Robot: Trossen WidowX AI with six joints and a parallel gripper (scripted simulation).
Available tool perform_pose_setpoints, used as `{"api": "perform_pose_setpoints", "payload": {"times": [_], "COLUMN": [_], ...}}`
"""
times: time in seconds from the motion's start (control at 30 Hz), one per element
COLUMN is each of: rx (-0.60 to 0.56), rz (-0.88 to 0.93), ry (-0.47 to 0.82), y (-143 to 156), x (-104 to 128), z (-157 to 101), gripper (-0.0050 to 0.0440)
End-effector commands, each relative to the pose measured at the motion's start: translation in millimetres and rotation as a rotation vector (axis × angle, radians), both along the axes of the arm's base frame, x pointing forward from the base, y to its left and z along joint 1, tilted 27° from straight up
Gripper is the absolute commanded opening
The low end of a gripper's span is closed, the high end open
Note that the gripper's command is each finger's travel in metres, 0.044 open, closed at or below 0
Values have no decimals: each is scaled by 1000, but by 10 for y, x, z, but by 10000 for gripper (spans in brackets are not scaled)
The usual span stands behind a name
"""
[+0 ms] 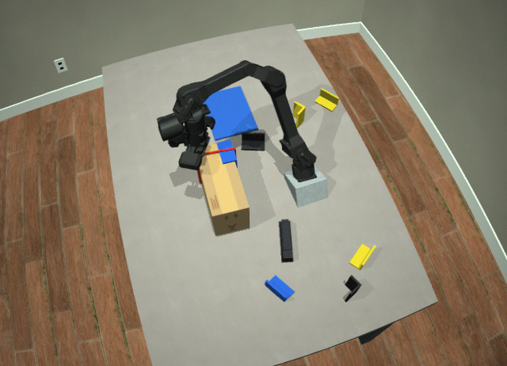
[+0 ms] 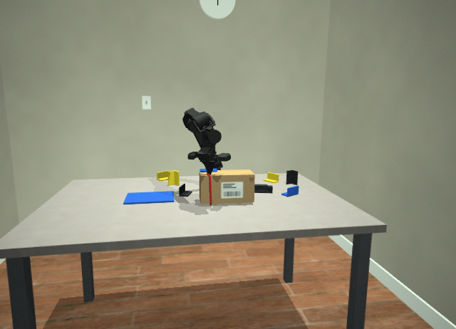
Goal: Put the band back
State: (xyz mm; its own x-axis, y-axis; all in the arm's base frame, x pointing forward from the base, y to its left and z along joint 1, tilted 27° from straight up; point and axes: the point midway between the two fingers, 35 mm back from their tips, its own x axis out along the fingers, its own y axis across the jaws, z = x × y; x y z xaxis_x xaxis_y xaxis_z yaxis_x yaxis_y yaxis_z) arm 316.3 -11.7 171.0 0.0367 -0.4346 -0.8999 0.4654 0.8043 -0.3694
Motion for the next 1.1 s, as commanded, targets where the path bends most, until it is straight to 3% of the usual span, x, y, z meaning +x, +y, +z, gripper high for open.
{"api": "perform_pose_setpoints", "payload": {"times": [0.0,0.8,1.07], "rx": [-17,-17,-21], "rz": [-6,-6,66], "ry": [1,1,11], "y": [-55,35,219], "x": [-8,1,-12], "z": [18,-27,335], "gripper": [0,0,0]}}
